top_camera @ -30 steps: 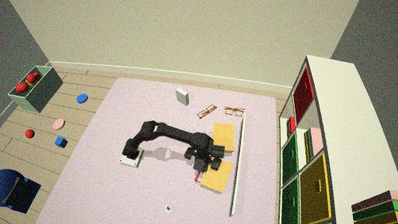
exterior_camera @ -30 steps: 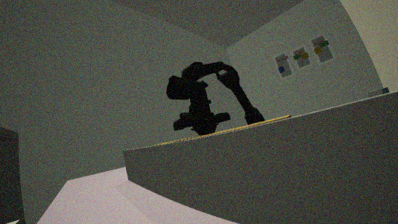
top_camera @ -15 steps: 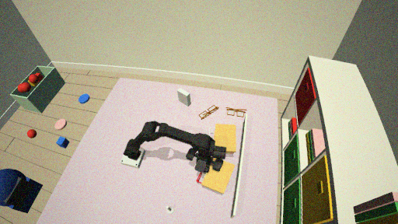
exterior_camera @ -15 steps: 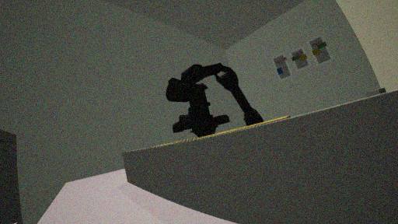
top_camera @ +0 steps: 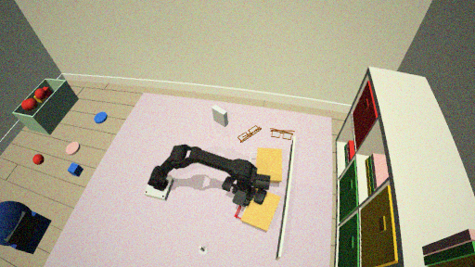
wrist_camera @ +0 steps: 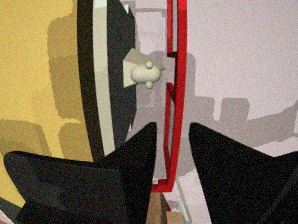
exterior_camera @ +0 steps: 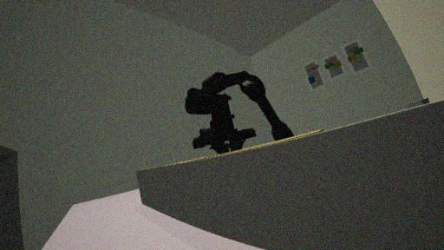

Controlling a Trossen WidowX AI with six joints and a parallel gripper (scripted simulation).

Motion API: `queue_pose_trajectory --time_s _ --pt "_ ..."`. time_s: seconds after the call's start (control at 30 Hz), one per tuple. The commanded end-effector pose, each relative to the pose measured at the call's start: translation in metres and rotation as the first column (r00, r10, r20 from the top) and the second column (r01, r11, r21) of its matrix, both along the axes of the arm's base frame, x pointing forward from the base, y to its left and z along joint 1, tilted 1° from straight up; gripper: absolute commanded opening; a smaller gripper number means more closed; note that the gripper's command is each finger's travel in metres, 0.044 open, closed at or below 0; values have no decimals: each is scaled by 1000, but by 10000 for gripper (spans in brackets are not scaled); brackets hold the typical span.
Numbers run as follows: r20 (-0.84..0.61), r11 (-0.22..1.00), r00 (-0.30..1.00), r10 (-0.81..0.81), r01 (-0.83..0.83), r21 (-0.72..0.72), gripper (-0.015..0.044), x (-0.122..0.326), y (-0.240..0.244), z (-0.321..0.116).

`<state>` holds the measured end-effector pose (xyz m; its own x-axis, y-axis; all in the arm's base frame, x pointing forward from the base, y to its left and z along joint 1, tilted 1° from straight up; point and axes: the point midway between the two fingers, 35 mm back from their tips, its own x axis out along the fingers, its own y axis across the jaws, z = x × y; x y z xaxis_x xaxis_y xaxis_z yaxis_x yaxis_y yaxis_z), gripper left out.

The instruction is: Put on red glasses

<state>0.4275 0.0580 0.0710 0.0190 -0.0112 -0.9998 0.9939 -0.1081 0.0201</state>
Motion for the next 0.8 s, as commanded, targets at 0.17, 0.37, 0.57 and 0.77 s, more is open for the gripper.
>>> queue_pose_trajectory --time_s 0.17,0.37,0.57,0.77 --pt "-2 1000 1000 5 -5 8 107 -1 1 31" --pt "-2 1000 1000 5 -5 8 107 -1 1 31" --pt "-2 1000 1000 5 -5 8 107 -7 2 32" --pt "-5 1000 1000 5 -5 9 107 -36 5 37"
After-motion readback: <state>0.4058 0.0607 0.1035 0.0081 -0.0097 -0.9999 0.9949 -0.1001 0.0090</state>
